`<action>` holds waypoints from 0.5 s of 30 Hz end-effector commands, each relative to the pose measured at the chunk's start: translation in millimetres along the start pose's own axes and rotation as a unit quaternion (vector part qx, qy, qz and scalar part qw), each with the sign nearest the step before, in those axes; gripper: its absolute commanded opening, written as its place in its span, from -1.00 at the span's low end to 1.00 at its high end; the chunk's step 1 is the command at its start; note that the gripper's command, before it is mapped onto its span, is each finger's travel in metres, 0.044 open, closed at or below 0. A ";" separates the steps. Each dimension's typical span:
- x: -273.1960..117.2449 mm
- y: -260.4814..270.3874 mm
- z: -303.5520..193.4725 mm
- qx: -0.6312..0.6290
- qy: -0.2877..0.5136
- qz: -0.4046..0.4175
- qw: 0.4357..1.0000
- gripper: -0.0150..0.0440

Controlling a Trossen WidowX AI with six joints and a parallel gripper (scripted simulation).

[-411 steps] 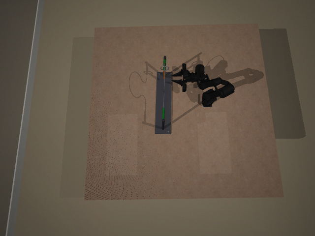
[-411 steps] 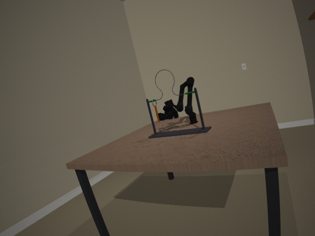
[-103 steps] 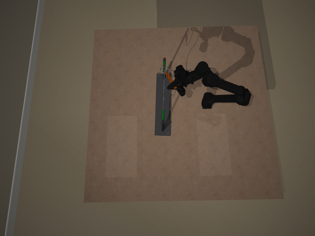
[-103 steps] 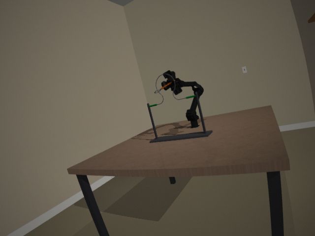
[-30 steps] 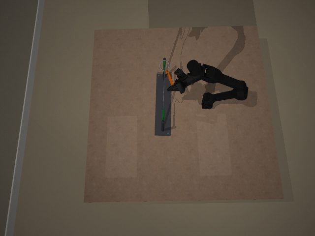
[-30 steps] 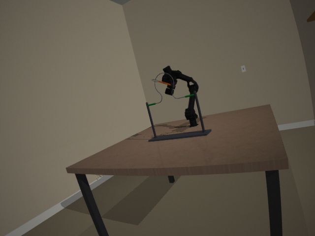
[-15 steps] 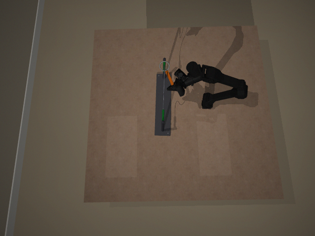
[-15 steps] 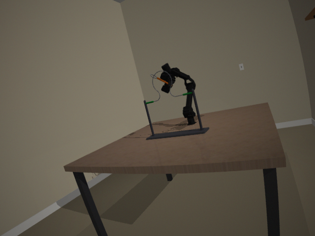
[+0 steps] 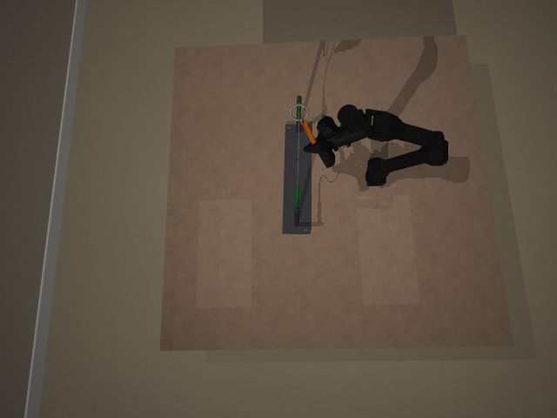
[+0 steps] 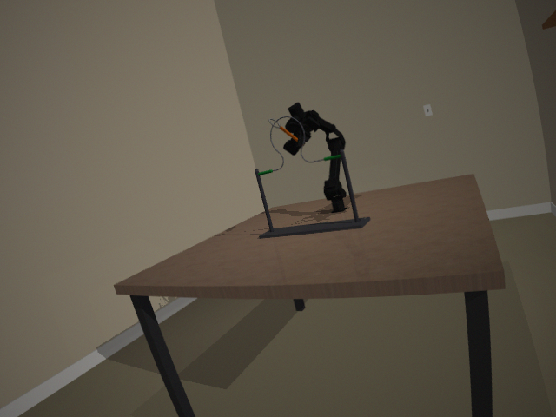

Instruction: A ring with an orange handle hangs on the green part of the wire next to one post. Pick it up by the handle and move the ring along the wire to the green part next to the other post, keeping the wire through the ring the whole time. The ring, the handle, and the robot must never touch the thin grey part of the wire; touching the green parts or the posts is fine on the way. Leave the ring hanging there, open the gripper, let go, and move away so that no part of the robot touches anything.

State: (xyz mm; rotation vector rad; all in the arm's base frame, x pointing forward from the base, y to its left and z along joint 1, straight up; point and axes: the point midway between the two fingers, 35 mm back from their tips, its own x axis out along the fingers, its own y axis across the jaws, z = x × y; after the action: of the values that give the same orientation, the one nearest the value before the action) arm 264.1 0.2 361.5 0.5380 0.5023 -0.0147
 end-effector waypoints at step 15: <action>0.6 -9.6 0.9 -0.101 -0.014 -0.057 0.993 -1.00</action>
State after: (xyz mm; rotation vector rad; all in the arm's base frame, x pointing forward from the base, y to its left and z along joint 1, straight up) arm 264.0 -7.0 358.3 0.3495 0.4996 -0.0678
